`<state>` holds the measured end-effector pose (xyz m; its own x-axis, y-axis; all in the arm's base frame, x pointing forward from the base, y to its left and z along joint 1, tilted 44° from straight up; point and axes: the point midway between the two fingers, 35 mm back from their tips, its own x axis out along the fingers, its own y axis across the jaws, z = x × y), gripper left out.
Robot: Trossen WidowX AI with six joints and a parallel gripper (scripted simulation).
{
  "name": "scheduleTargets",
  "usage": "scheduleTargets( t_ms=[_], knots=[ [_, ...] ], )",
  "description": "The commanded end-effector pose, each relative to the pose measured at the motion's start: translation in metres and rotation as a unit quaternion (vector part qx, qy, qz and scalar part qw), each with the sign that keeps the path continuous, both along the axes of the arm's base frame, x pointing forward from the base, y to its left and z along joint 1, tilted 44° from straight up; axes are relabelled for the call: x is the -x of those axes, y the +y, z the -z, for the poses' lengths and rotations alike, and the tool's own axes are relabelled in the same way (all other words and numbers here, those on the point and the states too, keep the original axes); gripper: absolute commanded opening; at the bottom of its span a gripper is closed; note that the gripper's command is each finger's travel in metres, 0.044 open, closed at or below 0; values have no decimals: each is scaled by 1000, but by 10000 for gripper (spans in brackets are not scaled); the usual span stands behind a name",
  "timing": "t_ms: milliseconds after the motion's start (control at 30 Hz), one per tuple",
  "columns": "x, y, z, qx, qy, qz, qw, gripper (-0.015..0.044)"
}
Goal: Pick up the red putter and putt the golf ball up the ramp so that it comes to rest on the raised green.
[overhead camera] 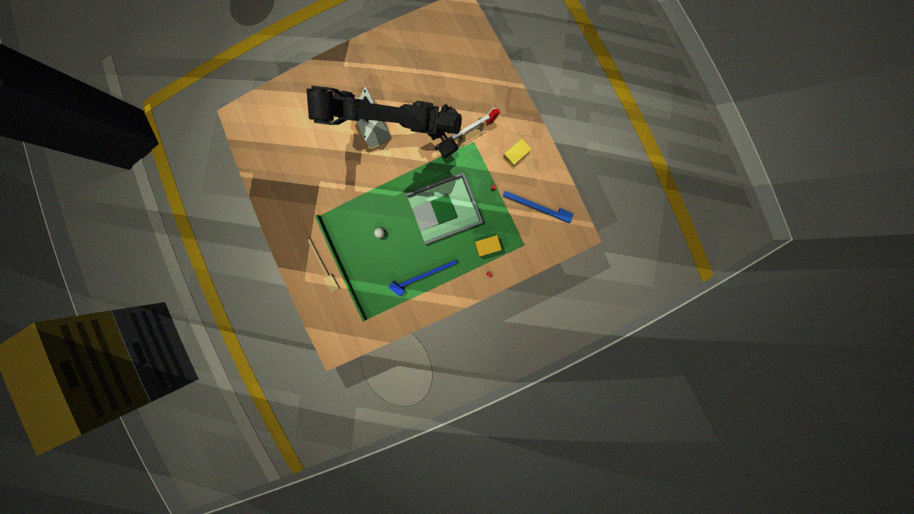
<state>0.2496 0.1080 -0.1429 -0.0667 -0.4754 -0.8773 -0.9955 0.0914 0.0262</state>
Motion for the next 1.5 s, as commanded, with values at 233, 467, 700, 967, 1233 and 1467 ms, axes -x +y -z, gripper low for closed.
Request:
scheduleTargets(
  t_ms=[233,467,700,967,1233,1467],
  knots=[
    [2,-16,10,-5,15,0,1000,440],
    [3,-16,11,-5,15,0,1000,440],
    [5,-31,26,-4,15,0,1000,440],
    [5,-32,28,-4,15,0,1000,440],
    [6,-37,33,-4,15,0,1000,440],
    [7,-45,41,-4,15,0,1000,440]
  ],
)
